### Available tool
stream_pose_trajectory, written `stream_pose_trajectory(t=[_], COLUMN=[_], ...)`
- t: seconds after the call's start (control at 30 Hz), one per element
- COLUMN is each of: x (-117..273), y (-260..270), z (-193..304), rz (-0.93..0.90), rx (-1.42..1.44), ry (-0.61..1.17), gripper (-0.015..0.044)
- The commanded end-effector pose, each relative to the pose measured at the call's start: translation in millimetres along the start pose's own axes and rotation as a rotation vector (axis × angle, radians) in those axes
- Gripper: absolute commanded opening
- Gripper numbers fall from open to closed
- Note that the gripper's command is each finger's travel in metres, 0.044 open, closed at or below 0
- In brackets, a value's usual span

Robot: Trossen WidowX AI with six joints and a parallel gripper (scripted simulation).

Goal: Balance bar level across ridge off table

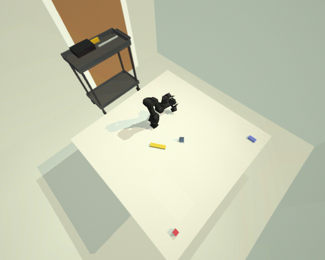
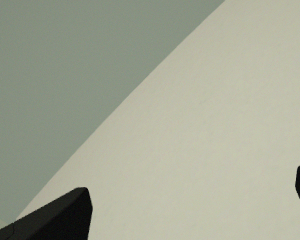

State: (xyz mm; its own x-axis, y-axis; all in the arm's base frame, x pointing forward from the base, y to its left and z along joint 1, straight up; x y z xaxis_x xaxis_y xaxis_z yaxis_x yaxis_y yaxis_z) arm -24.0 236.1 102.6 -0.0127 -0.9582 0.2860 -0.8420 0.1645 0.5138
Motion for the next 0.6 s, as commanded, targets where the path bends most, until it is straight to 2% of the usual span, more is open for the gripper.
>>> stream_pose_trajectory(t=[0.0,0.07,0.1,0.57], x=[-0.2,-1.9,-3.1,-13.4], y=[-0.5,-4.2,-7.0,-49.3], z=[-0.3,-2.7,-4.5,-30.9], rz=[0.003,0.023,0.039,0.254], rx=[0.002,0.014,0.023,0.136], ry=[0.0,-0.001,-0.002,0.011], gripper=[0.0374,0.0321,0.0315,0.0315])
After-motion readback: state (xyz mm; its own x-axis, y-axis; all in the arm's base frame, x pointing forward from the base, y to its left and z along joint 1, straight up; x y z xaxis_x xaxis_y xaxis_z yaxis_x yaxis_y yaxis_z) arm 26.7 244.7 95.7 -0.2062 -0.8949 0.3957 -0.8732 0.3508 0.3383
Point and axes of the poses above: the point midway between the two fingers, 35 mm back from their tips, its own x axis back along the fingers, its own y axis across the jaws, z = x × y, the point moved 7 cm from there along x, back along the fingers, and after that the axes turned 7 degrees about x, right-handed, at the moved point
